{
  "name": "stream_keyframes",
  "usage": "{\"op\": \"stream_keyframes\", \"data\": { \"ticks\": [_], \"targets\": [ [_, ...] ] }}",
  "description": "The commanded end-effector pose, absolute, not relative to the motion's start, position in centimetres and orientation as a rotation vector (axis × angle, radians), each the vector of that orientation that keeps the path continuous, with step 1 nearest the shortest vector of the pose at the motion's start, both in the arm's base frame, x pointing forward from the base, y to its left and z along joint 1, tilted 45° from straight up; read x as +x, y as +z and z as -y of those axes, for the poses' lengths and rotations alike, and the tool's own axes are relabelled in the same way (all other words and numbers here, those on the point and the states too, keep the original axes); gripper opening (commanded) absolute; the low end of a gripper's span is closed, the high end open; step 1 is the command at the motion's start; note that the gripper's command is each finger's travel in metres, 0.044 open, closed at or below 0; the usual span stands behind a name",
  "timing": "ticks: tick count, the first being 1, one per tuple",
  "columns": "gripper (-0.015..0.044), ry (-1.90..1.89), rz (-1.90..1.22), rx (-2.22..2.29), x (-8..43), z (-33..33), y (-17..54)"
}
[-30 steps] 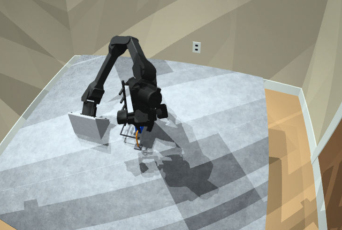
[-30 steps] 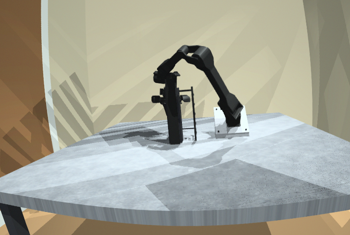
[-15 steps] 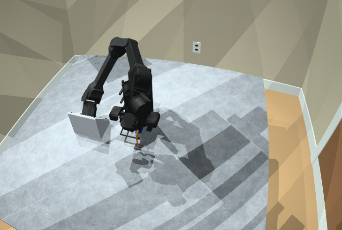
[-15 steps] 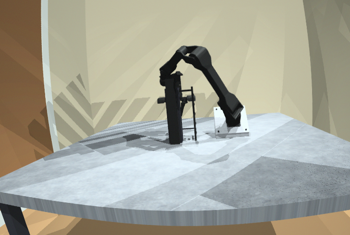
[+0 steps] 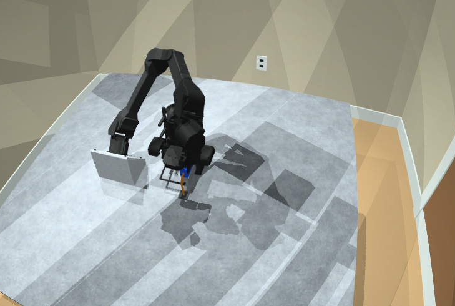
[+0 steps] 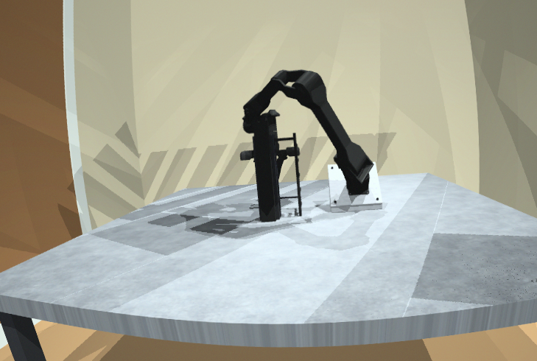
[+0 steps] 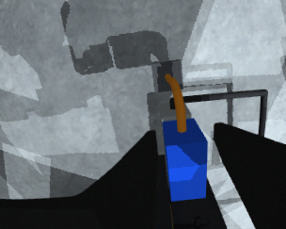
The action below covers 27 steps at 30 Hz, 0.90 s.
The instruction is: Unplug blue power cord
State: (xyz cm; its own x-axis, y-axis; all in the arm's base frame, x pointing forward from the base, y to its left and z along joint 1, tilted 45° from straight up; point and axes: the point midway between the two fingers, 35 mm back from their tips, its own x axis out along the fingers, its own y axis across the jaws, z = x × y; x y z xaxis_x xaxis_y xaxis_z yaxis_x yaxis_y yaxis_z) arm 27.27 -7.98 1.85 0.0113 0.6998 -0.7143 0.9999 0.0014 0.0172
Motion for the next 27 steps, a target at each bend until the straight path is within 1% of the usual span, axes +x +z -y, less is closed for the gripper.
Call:
{"op": "stream_keyframes", "data": {
  "ticks": [1, 11, 24, 27],
  "targets": [
    [0.016, -0.718, -1.74, 1.759, 27.2, 7.4, 2.5],
    [0.016, -0.717, -1.741, 1.76, 27.1, 6.7, 3.2],
    [0.016, -0.717, -1.741, 1.76, 27.2, 5.8, 2.4],
    [0.0081, -0.717, -1.744, 1.753, 27.2, 6.0, 2.4]
  ]
}}
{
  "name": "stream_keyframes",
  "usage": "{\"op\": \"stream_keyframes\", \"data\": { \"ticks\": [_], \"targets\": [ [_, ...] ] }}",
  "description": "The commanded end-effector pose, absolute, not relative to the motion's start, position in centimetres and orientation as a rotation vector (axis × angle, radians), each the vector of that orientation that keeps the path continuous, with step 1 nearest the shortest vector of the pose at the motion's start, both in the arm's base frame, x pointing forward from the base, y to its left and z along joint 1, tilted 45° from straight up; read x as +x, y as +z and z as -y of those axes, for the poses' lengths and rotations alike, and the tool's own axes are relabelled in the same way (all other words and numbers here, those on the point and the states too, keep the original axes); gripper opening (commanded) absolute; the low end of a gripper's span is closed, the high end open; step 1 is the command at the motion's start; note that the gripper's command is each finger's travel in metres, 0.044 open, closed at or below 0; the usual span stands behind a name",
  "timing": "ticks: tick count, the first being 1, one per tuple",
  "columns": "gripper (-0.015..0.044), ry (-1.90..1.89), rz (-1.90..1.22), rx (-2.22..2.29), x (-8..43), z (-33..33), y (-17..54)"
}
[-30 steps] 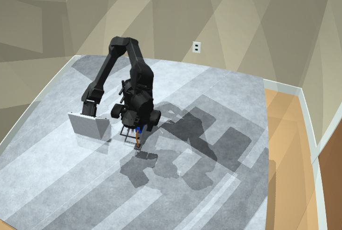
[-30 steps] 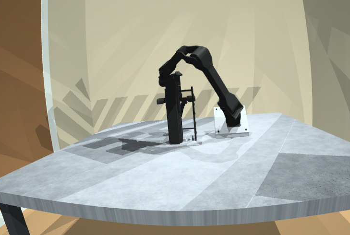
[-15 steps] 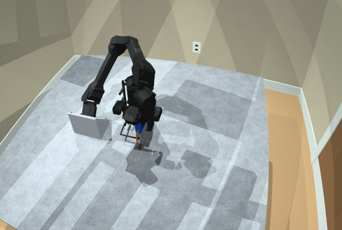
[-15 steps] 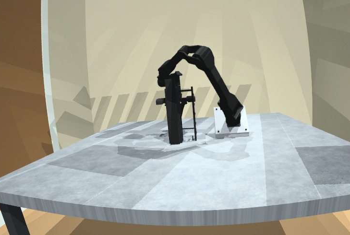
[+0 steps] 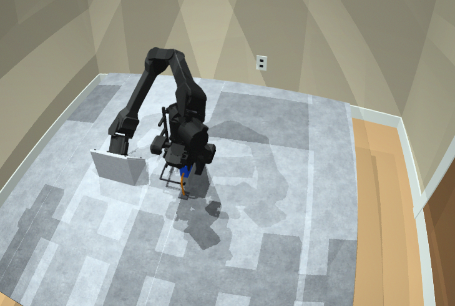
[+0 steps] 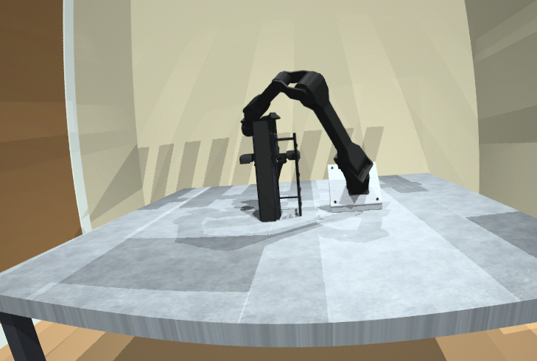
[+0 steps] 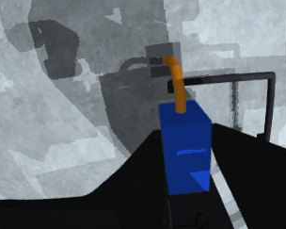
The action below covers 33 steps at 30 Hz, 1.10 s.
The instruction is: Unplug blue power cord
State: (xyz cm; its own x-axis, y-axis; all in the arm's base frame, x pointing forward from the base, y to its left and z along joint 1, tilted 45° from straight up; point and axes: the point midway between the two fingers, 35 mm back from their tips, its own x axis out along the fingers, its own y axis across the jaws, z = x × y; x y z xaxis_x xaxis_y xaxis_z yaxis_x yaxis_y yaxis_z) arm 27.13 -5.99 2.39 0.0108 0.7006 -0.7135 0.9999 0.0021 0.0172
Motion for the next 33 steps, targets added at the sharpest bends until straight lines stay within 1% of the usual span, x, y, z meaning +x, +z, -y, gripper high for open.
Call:
{"op": "stream_keyframes", "data": {
  "ticks": [1, 9, 33],
  "targets": [
    [0.0055, -0.717, -1.744, 1.753, 27.2, 6.0, 2.4],
    [0.0002, -0.717, -1.744, 1.753, 27.2, 6.0, 2.4],
    [0.0, -0.72, -1.739, 1.754, 27.4, 8.6, 0.1]
  ]
}}
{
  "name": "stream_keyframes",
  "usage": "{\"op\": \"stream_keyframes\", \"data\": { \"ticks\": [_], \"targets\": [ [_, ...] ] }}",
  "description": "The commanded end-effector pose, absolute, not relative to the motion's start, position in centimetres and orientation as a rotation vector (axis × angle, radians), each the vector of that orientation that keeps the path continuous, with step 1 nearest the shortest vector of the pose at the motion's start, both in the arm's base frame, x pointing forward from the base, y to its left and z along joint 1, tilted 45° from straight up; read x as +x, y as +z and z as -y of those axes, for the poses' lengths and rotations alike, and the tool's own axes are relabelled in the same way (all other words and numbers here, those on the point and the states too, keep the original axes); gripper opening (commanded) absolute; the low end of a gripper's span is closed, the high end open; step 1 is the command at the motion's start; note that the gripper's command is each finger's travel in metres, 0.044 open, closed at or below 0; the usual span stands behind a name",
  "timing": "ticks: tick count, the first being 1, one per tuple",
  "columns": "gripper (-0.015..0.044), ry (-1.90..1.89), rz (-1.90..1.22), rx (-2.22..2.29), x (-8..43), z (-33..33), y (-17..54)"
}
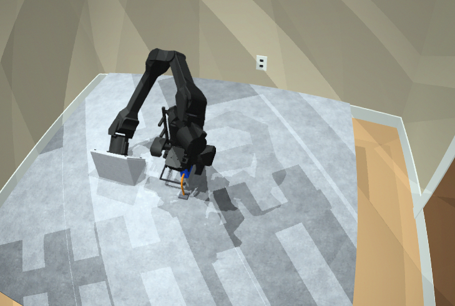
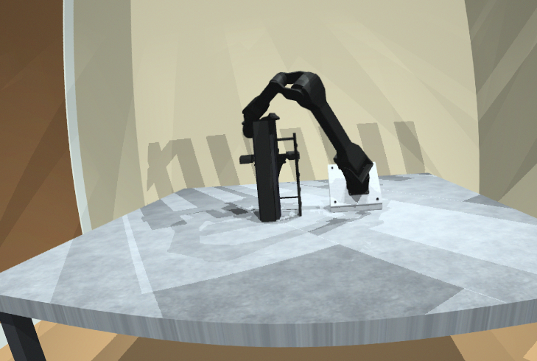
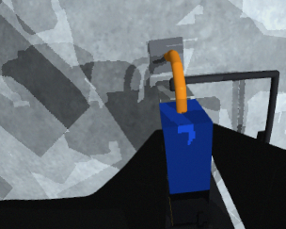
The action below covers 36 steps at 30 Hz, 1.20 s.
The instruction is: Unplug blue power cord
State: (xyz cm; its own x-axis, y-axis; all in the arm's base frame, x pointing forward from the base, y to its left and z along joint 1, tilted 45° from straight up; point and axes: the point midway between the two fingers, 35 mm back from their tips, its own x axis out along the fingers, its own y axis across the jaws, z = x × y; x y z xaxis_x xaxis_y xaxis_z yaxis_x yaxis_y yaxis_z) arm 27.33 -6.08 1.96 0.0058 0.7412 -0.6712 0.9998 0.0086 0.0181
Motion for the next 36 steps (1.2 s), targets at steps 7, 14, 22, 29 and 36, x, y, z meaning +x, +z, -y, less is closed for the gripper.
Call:
{"op": "stream_keyframes", "data": {
  "ticks": [7, 14, 22, 29, 36],
  "targets": [
    [0.0, -0.721, -1.738, 1.754, 27.3, 9.5, -0.6],
    [0.0079, -0.711, -1.742, 1.753, 27.3, 9.1, -0.3],
    [0.016, -0.711, -1.742, 1.753, 27.3, 9.1, -0.3],
    [0.016, -0.718, -1.739, 1.758, 27.2, 9.7, 0.2],
    [0.016, -0.718, -1.739, 1.758, 27.2, 9.6, 0.4]
  ]
}}
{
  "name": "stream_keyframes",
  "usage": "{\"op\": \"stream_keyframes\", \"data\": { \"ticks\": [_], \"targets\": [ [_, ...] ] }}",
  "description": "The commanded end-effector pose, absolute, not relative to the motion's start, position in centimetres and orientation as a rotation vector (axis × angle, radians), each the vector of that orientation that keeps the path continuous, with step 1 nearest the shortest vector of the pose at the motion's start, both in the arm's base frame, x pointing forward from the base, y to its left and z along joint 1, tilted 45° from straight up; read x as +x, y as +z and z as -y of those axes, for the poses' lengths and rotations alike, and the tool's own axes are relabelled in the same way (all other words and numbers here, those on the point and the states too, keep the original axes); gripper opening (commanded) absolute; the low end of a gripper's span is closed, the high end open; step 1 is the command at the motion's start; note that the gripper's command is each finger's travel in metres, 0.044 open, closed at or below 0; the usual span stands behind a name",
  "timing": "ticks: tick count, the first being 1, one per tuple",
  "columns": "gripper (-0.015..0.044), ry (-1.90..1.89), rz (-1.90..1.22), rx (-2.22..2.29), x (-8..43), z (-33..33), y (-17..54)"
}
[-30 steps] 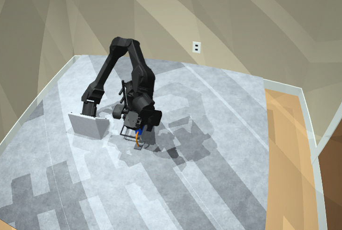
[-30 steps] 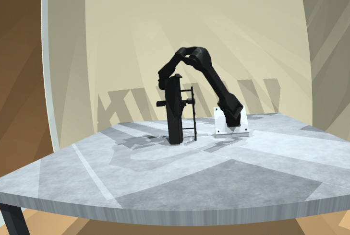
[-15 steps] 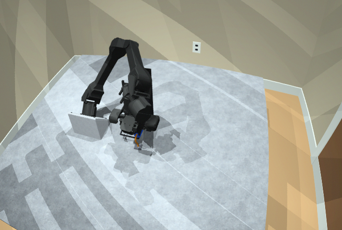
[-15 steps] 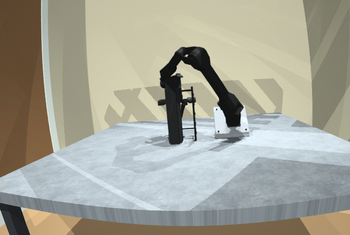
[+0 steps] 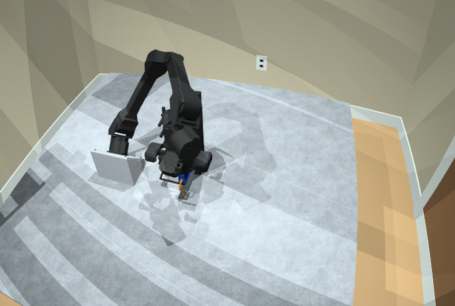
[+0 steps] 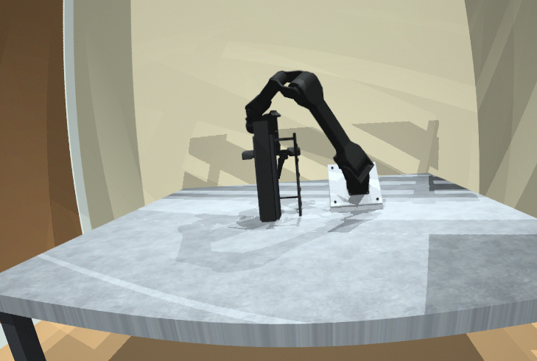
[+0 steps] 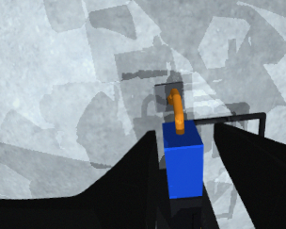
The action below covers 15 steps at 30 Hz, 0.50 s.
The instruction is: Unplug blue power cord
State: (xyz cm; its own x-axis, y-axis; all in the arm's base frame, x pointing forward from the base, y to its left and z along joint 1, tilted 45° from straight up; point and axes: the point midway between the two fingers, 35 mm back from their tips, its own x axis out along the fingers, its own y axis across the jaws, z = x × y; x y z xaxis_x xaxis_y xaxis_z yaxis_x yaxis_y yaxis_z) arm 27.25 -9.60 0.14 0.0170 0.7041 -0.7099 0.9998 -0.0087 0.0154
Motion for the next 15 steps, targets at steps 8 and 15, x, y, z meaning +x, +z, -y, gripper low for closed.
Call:
{"op": "stream_keyframes", "data": {
  "ticks": [8, 15],
  "targets": [
    [0.016, -0.718, -1.739, 1.759, 27.2, 8.7, 1.3],
    [0.016, -0.718, -1.74, 1.759, 27.2, 8.3, 1.7]
  ]
}}
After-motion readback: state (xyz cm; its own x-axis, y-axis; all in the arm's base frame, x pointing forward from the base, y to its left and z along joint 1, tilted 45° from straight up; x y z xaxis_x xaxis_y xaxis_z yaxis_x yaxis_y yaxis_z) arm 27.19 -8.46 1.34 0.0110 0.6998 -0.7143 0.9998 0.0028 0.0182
